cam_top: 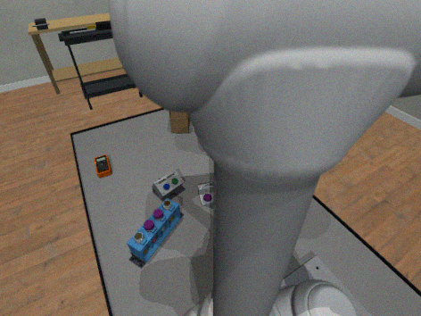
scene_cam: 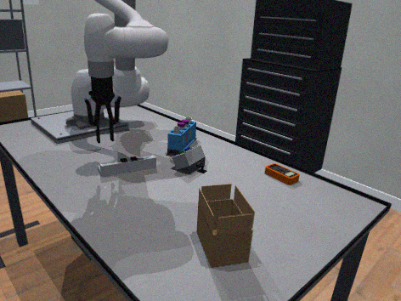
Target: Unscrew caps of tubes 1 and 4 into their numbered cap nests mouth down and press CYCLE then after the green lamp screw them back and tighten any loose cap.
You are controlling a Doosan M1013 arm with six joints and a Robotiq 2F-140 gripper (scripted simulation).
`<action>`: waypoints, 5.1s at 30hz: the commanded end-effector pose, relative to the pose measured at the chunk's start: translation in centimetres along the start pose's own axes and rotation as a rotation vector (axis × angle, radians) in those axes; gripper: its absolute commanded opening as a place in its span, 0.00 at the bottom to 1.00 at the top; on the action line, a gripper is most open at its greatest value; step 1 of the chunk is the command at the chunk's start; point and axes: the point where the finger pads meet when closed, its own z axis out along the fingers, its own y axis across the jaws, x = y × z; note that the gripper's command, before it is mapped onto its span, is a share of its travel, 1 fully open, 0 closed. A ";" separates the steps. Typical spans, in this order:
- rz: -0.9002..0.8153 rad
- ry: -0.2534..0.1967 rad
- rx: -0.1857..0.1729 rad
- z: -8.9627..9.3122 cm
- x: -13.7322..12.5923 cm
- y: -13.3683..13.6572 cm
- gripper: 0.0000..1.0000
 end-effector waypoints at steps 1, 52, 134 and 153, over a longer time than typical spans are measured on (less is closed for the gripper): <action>0.000 -0.001 0.000 -2.0 0.0 0.0 0.36; 1.061 0.000 -0.001 1.1 -5.1 26.2 0.10; 1.061 0.000 -0.001 4.9 -6.2 32.1 0.10; 0.894 0.000 -0.001 2.3 -6.0 30.5 1.00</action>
